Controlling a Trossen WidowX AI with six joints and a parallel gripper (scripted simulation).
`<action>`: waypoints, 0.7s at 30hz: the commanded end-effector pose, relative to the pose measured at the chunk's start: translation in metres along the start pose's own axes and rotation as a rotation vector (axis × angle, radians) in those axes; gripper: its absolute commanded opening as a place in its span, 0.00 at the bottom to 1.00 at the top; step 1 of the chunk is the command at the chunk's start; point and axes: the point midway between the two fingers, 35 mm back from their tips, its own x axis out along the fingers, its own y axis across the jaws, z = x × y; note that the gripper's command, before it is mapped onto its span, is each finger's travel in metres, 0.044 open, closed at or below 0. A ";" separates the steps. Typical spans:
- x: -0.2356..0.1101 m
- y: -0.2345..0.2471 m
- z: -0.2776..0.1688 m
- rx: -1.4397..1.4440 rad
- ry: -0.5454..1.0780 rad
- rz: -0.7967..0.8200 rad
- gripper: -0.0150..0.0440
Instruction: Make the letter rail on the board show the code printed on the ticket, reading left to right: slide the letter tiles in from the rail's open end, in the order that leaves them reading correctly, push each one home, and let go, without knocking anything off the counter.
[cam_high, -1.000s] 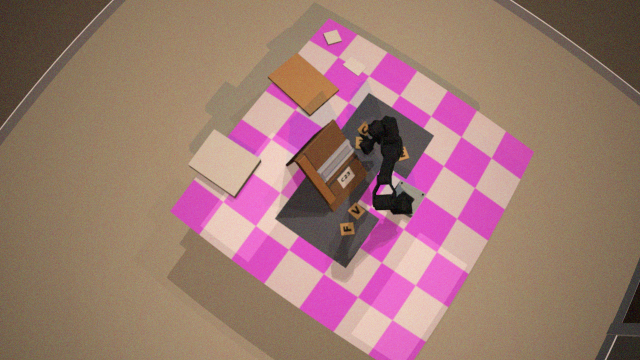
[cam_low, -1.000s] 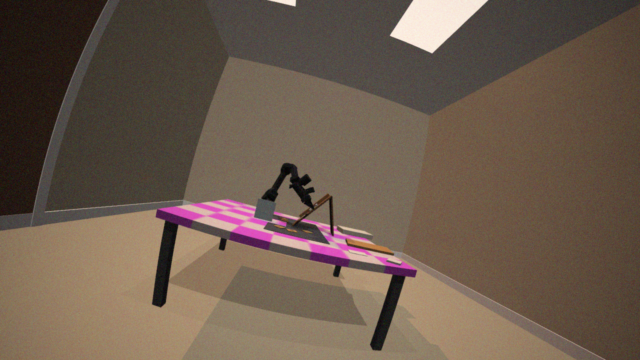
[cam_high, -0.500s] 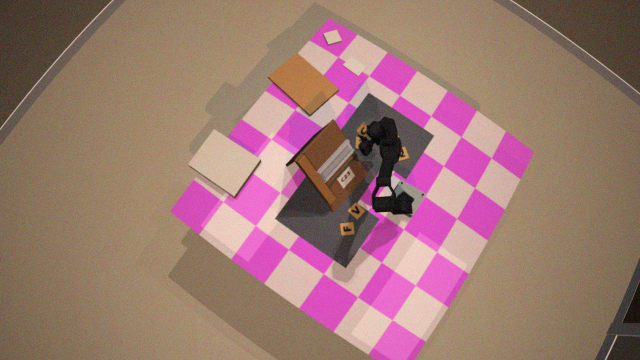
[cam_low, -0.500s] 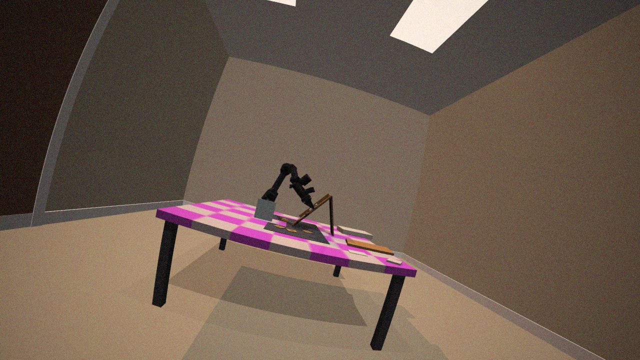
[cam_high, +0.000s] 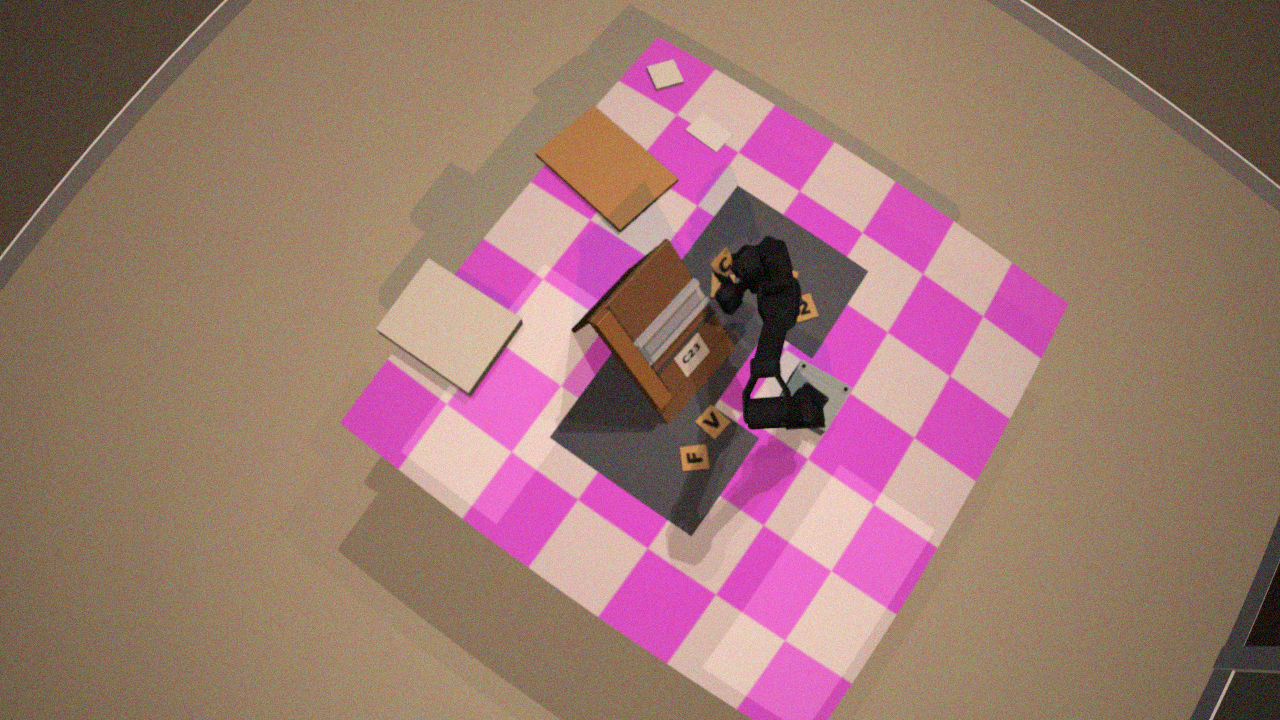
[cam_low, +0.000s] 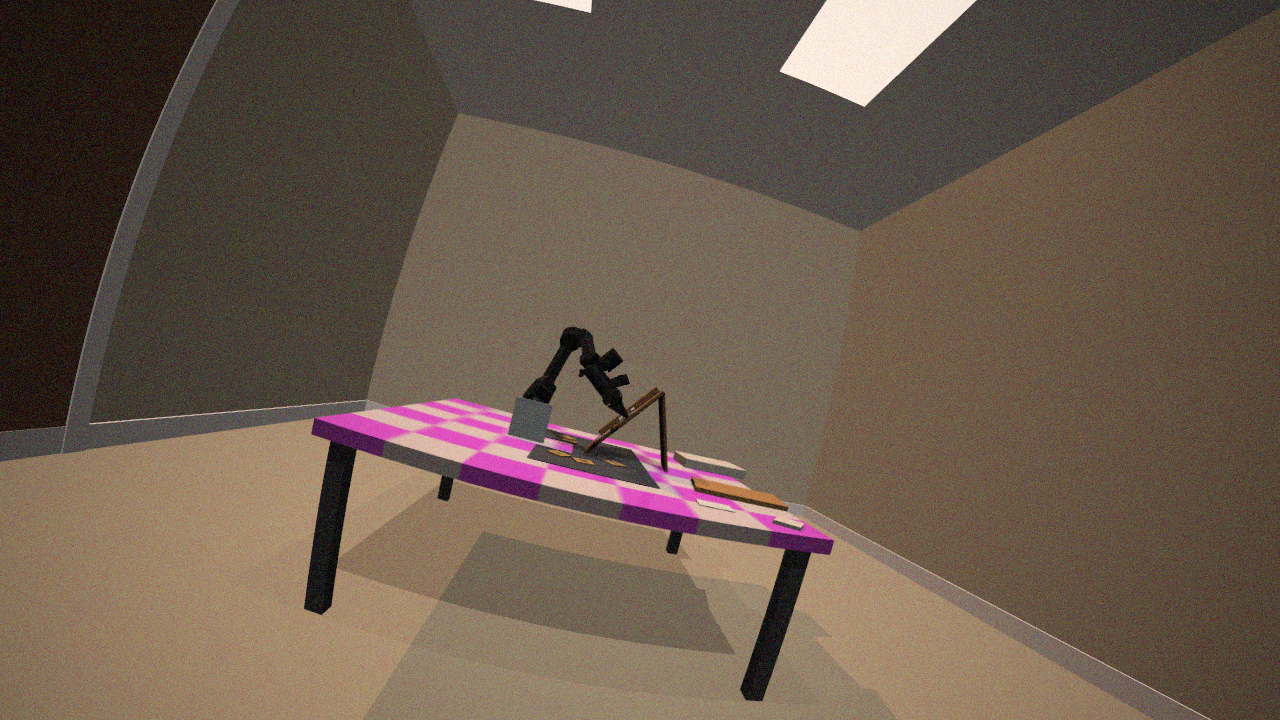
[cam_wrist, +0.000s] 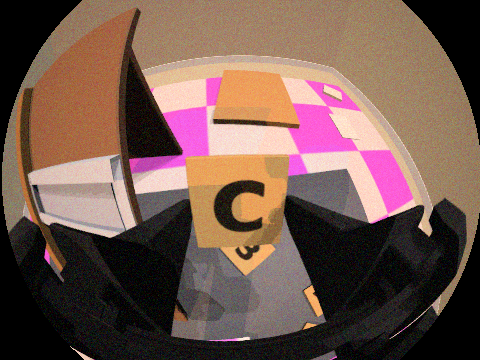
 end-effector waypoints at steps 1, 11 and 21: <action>0.000 0.002 -0.001 0.002 0.000 -0.004 0.25; 0.000 0.007 -0.001 0.003 0.000 -0.004 0.25; 0.000 0.012 -0.001 0.003 0.000 -0.004 0.25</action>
